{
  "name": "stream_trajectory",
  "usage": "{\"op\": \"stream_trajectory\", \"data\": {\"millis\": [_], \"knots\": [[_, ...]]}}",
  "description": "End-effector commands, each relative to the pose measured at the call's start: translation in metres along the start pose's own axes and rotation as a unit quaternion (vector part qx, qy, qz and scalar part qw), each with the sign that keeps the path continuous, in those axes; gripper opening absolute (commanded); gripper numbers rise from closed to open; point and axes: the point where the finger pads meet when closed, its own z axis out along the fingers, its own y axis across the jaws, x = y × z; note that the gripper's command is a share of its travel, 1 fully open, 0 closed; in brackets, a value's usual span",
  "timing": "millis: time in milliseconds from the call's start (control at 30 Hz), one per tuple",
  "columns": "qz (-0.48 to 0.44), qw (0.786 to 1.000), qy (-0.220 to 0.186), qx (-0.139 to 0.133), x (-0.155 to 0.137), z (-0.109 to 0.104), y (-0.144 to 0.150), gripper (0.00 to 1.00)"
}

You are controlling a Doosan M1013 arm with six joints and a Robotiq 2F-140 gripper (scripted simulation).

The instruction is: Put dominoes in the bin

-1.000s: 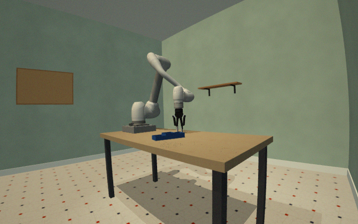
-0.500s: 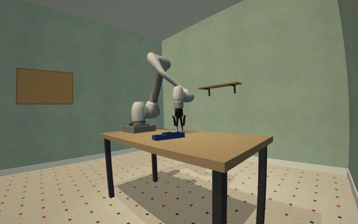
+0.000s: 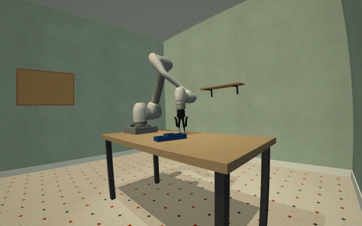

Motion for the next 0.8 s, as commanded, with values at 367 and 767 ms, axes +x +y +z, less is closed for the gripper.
{"op": "stream_trajectory", "data": {"millis": [367,767], "knots": [[-0.001,1.0,0.0,-0.001,-0.0004,0.0027,-0.0007,0.25],[-0.001,1.0,0.0,-0.001,0.0,0.0027,-0.0019,0.25]]}}
